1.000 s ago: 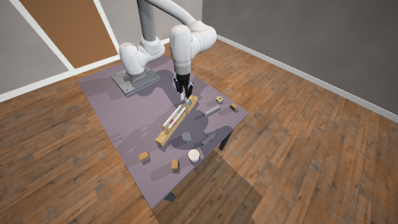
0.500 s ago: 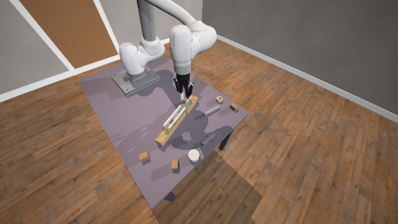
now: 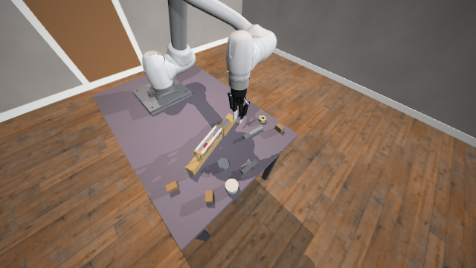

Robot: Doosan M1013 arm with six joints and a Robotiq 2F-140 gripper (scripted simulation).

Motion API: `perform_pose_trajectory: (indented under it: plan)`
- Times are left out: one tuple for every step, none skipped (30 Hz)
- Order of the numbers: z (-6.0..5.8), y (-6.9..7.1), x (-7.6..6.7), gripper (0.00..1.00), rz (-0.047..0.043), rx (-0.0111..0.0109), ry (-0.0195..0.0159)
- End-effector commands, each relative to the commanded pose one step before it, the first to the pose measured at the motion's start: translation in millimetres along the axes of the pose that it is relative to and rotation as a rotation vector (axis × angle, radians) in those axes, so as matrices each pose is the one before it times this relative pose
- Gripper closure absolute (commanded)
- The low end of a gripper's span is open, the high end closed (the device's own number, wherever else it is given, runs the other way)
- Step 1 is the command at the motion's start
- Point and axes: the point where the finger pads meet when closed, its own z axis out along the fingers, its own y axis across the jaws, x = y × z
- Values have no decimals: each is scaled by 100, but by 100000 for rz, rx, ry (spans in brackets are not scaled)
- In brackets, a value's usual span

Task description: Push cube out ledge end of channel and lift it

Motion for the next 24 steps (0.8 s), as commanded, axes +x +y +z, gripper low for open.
perform_pose_trajectory:
  plan:
    - [369,-4797,-5080,77,21956,-813,1920]
    - [47,-712,-1253,77,245,0,0]
    - [54,-761,-1279,77,0,0,0]
    - [23,-301,-482,77,0,0,0]
    - [0,0,0,77,0,0,0]
    - [0,0,0,77,0,0,0]
    - [0,0,0,77,0,0,0]
    - [0,0,0,77,0,0,0]
    - [0,0,0,77,0,0,0]
    - [0,0,0,77,0,0,0]
    - [0,0,0,77,0,0,0]
    - [0,0,0,77,0,0,0]
    - [0,0,0,77,0,0,0]
    - [0,0,0,77,0,0,0]
    - [0,0,0,77,0,0,0]
    - [0,0,0,77,0,0,0]
    - [0,0,0,77,0,0,0]
    - [0,0,0,77,0,0,0]
    - [0,0,0,77,0,0,0]
    - [0,0,0,77,0,0,0]
    - [0,0,0,77,0,0,0]
    - [0,0,0,77,0,0,0]
    - [0,0,0,77,0,0,0]
    - [0,0,0,77,0,0,0]
